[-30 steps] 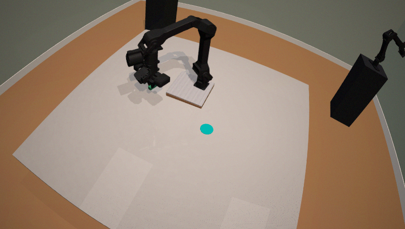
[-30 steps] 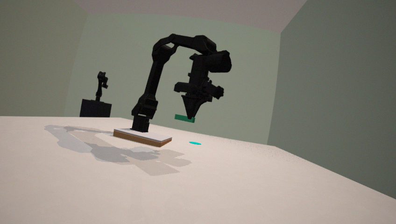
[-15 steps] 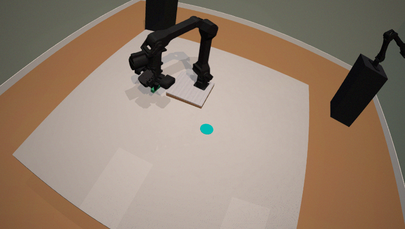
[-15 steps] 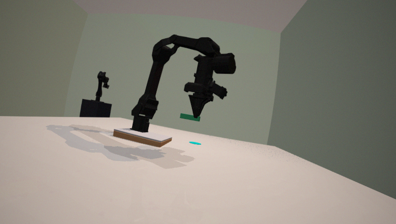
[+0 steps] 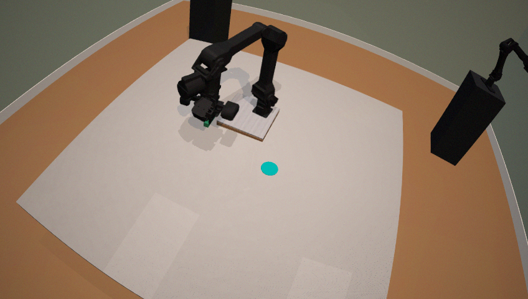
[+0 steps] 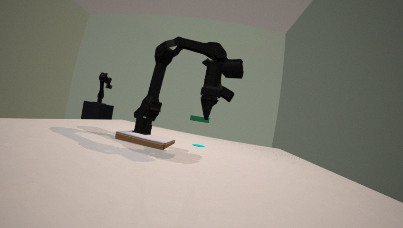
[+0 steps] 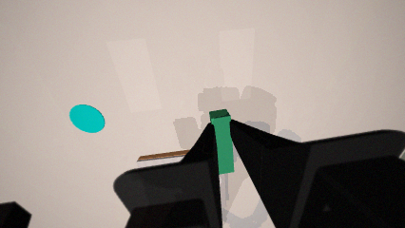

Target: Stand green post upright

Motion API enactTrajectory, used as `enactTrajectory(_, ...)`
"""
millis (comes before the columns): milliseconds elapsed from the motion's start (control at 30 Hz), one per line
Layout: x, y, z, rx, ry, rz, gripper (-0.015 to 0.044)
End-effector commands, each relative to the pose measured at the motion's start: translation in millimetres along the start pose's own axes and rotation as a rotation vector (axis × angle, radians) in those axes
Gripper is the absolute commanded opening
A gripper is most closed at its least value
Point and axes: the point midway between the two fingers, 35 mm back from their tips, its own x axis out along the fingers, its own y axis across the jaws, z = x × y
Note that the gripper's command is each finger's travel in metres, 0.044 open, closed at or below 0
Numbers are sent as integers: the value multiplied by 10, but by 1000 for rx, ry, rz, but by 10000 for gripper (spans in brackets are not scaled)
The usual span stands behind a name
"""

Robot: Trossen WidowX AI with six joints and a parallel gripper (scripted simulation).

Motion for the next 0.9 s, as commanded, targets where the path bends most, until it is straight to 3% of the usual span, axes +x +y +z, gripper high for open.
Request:
enactTrajectory(0, -20, 84, 25, -51, -5, -7, 22)
enactTrajectory(867, -98, 908, 206, -437, -12, 16, 22)
